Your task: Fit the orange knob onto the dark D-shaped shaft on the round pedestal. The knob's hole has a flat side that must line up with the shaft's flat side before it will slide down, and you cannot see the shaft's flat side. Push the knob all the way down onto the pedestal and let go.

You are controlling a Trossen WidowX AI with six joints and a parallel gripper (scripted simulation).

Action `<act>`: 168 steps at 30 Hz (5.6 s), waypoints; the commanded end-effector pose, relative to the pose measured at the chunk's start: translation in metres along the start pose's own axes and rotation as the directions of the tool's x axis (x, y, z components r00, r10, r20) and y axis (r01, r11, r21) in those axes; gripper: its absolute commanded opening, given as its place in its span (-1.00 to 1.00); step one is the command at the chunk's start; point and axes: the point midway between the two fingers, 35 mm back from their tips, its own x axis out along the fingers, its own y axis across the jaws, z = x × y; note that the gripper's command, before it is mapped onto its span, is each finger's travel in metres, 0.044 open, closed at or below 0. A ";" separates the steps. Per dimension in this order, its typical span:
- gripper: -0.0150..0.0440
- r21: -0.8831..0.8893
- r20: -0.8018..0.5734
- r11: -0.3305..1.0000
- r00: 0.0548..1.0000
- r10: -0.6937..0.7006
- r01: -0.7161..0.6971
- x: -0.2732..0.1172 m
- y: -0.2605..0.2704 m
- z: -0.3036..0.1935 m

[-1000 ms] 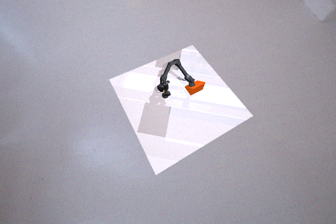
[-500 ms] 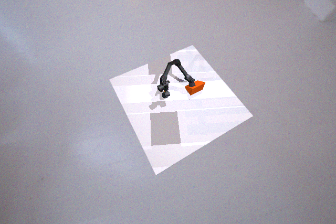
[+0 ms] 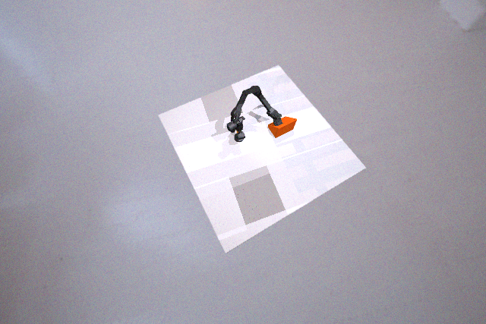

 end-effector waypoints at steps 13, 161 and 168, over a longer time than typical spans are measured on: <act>-0.49 -0.003 0.002 1.000 1.000 -0.002 0.002 0.001 0.002 -0.002; -0.49 0.741 0.002 0.671 1.000 -0.002 0.000 -0.001 0.003 -0.001; -0.49 0.741 0.002 0.671 1.000 -0.002 0.000 0.000 0.002 -0.001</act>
